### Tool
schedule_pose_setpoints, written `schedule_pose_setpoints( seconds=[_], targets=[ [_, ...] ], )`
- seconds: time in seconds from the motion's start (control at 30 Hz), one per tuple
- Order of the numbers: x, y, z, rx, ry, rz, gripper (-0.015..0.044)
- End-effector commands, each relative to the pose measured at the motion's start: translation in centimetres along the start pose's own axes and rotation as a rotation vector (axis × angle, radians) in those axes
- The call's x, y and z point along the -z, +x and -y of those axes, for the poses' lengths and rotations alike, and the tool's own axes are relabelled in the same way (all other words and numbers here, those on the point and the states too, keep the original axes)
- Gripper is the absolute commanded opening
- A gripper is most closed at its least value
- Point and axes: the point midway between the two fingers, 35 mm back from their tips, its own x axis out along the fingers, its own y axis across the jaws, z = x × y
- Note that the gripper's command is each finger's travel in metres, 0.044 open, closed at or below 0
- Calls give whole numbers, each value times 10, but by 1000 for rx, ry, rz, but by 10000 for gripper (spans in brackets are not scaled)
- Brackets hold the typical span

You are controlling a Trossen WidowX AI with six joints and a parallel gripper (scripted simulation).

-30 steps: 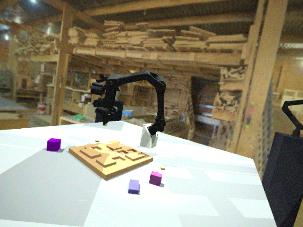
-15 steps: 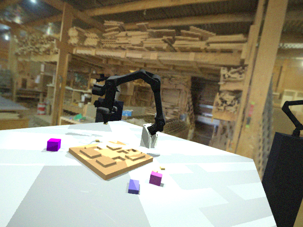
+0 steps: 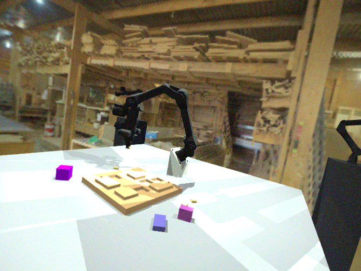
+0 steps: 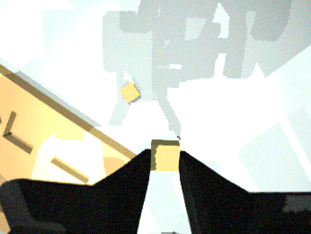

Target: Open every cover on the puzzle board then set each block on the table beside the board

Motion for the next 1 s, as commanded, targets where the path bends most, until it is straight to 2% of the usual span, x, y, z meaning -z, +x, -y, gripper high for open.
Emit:
schedule_pose_setpoints(
  seconds=[0.0, 0.97],
  targets=[
    [0, 6, 5, 2, -6, -10, 80],
    [-3, 54, 3, 2, -6, -9, 80]
  ],
)
